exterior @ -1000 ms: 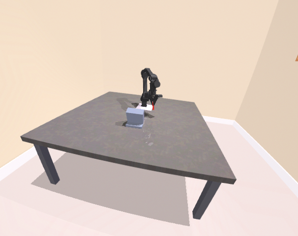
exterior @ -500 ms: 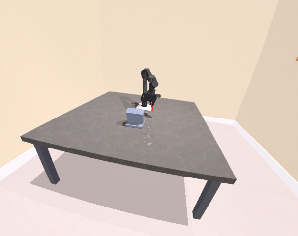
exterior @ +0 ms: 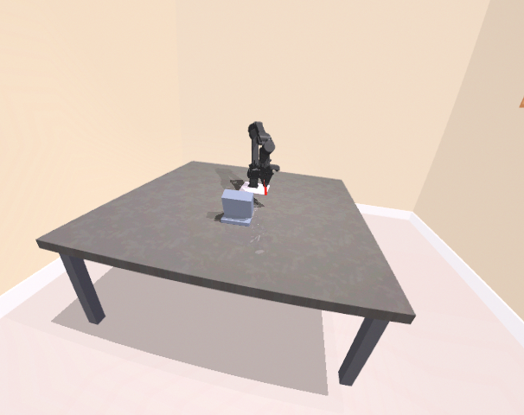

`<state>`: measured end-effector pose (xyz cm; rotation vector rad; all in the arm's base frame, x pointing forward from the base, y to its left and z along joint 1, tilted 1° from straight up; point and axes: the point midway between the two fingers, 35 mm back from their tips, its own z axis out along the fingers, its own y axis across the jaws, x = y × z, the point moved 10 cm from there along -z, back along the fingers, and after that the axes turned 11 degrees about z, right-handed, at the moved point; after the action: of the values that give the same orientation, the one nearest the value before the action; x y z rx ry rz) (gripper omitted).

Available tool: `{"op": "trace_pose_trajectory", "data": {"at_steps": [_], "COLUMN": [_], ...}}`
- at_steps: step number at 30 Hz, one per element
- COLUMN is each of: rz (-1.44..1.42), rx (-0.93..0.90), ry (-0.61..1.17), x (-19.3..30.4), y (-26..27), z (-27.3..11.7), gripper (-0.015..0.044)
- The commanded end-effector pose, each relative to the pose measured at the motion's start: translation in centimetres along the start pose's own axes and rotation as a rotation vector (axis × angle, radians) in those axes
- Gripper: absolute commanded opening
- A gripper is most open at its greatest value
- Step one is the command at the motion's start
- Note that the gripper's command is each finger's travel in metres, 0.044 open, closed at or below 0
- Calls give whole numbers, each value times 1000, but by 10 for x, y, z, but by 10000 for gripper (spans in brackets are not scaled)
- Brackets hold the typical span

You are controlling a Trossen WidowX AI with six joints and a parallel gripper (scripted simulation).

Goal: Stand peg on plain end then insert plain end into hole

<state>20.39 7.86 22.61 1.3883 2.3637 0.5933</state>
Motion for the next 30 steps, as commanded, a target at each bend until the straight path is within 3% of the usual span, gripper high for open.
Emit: {"op": "trace_pose_trajectory", "data": {"at_steps": [1, 30], "rz": [35, 212], "rx": [-28, -211], "ry": [-20, -99], "x": [-4, -22], "y": [-3, -18], "z": [1, 6], "gripper": [0, 0]}}
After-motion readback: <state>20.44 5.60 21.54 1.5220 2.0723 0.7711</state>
